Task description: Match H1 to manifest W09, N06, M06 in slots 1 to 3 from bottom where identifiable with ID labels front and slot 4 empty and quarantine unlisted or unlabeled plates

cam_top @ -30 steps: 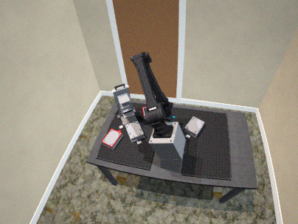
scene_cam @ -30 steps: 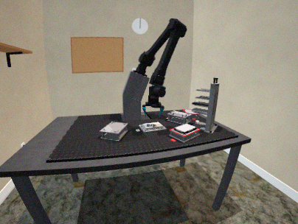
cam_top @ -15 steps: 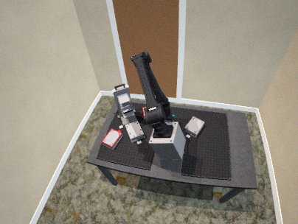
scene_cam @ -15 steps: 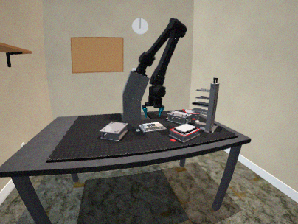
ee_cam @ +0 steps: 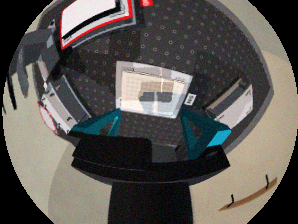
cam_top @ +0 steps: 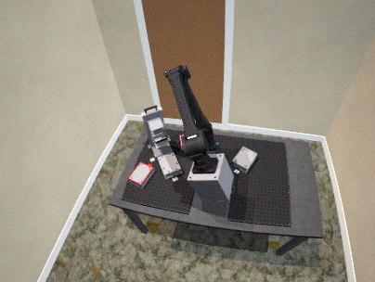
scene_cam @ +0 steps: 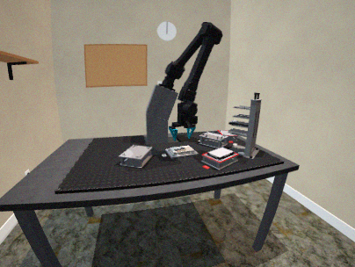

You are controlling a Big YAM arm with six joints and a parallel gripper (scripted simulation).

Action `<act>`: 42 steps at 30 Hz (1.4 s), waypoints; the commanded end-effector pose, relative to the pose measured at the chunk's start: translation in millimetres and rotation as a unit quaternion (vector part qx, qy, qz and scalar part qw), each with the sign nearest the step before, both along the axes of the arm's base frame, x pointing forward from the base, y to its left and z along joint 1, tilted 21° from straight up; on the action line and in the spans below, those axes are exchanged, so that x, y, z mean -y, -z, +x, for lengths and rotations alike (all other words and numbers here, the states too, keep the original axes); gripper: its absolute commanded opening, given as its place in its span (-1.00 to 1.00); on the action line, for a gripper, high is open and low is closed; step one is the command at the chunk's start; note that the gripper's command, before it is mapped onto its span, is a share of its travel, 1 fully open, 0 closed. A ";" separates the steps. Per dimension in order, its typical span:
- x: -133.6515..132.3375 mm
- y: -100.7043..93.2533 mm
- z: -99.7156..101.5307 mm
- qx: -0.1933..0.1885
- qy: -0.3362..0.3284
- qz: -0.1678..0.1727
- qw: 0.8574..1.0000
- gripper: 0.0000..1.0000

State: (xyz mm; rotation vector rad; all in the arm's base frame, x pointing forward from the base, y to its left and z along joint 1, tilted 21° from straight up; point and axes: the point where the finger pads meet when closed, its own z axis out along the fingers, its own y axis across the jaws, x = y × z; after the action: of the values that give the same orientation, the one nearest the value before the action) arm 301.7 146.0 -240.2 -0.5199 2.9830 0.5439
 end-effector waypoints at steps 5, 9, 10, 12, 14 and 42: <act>3.3 -0.8 -4.5 0.020 -0.067 -0.001 0.998 1.00; 3.3 -0.8 -4.5 0.034 -0.105 0.000 0.994 1.00; 3.3 -0.8 -4.6 0.038 -0.114 0.000 0.993 1.00; 3.2 -0.8 -4.6 0.045 -0.132 0.000 0.990 1.00; 3.2 -0.8 -4.6 0.052 -0.151 0.000 0.987 1.00; 3.1 -0.7 -5.3 0.154 -0.422 0.001 0.893 1.00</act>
State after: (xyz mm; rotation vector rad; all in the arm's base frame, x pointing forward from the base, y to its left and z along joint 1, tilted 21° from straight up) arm 301.8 146.0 -240.2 -1.6253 2.4073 0.4367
